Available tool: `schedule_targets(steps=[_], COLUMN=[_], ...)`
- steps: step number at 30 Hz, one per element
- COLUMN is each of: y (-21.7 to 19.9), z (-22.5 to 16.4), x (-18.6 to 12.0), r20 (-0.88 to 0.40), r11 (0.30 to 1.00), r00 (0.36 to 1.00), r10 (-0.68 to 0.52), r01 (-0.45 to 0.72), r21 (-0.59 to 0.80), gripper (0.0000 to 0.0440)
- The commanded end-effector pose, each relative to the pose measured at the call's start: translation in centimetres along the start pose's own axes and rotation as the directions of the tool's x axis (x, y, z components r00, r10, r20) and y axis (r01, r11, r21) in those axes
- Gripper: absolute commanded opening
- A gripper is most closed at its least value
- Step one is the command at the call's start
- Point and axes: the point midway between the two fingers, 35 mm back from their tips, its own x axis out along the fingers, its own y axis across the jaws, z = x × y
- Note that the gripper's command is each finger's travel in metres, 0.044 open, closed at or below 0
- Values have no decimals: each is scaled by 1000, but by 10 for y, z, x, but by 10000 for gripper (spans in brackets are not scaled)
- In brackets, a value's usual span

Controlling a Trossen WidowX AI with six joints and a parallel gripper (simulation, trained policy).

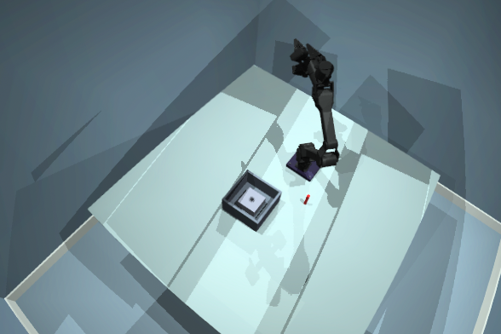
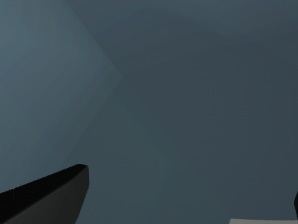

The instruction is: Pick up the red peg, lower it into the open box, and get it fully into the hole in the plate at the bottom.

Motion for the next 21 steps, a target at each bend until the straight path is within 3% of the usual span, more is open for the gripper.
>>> schedule_targets(steps=[1, 11, 21], y=[11, 23, 25], z=[28, 96, 168], x=[9, 16, 7], r20=[88, 296, 505], r11=[993, 925, 795], r00=[995, 951, 854], r10=[36, 89, 127], r01=[-46, -189, -392], r21=[107, 329, 463], gripper=[440, 440, 440])
